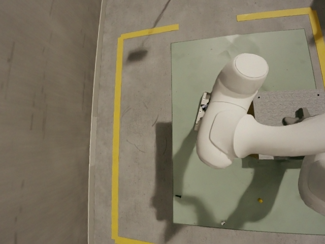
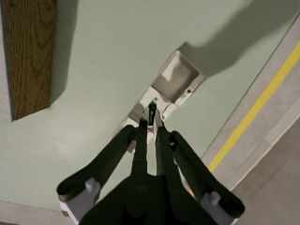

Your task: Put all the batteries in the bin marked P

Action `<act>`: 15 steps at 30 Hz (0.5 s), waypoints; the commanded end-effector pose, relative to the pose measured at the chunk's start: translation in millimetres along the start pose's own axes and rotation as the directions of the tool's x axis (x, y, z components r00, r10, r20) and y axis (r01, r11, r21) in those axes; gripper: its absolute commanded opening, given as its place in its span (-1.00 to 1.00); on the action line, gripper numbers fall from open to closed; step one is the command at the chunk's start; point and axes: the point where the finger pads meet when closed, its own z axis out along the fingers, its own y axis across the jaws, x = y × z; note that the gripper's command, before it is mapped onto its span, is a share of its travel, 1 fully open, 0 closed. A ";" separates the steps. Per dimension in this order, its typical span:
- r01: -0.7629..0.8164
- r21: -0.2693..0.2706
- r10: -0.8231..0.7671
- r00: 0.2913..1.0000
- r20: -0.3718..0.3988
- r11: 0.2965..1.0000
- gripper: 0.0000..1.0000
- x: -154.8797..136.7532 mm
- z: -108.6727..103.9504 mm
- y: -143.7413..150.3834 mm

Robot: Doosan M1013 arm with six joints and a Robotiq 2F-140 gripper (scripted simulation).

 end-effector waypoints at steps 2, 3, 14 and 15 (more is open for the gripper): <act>-0.180 0.004 0.180 0.984 0.014 0.984 -0.70 -0.3 -0.5 0.2; -0.210 0.004 0.210 0.978 0.015 0.978 -0.70 -0.4 -0.5 0.2; -0.472 0.009 0.472 0.881 0.043 0.881 -0.70 -0.7 -0.5 -0.2; -0.472 0.009 0.472 0.881 0.043 0.881 -0.70 -0.7 -0.5 -0.2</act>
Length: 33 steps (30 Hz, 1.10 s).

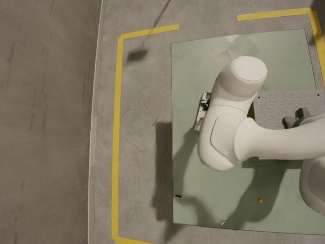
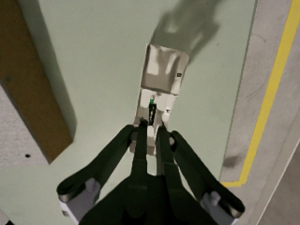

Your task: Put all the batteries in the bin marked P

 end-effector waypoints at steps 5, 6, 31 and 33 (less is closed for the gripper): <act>-0.041 0.005 0.041 0.999 0.022 0.999 -0.70 0.5 -0.4 0.4; -0.041 0.005 0.041 0.999 0.022 0.999 -0.70 0.5 -0.4 0.4; -0.041 0.005 0.041 0.999 0.022 0.999 -0.70 0.3 31.6 0.4; -0.041 0.005 0.041 0.999 0.022 0.999 -0.70 0.2 35.6 0.3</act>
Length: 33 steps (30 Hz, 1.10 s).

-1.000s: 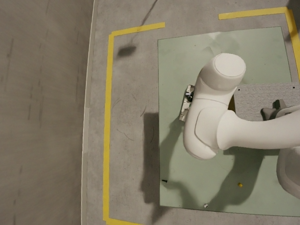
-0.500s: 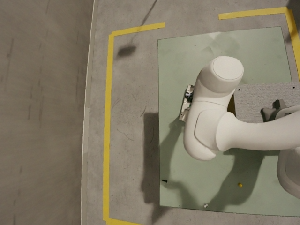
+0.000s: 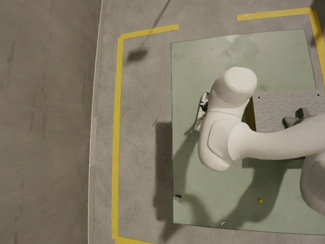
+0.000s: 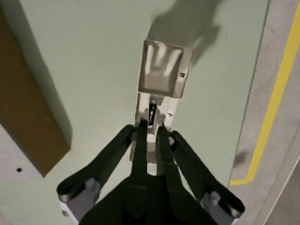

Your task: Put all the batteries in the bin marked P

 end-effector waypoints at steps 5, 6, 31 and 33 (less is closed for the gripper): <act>0.000 -0.001 0.000 1.000 0.000 1.000 -0.70 0.1 11.1 0.5; 0.000 -0.001 0.000 1.000 0.000 1.000 -0.70 0.1 13.1 0.5; 0.000 -0.001 0.000 1.000 0.000 1.000 -0.49 0.2 15.3 0.6; 0.000 -0.001 0.000 1.000 0.000 1.000 -0.49 0.2 15.3 0.6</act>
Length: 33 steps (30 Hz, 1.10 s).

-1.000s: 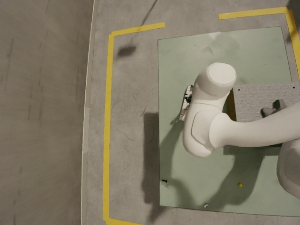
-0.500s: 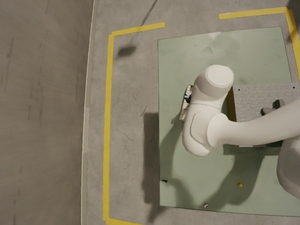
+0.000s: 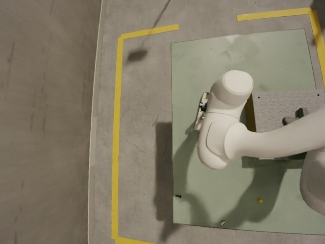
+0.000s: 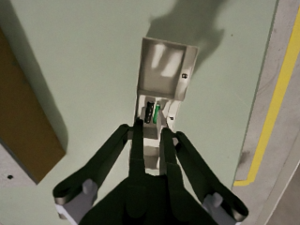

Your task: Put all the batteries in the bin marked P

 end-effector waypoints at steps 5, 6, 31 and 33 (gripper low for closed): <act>0.000 -0.001 0.000 1.000 0.000 1.000 -0.49 0.1 -0.4 0.4; 0.000 -0.001 0.000 1.000 0.000 1.000 -0.49 0.1 -0.4 0.4; 0.000 -0.001 0.000 1.000 0.000 1.000 -0.49 0.1 -38.4 0.4; 0.000 -0.001 0.000 1.000 0.000 1.000 -0.49 0.1 -46.6 0.4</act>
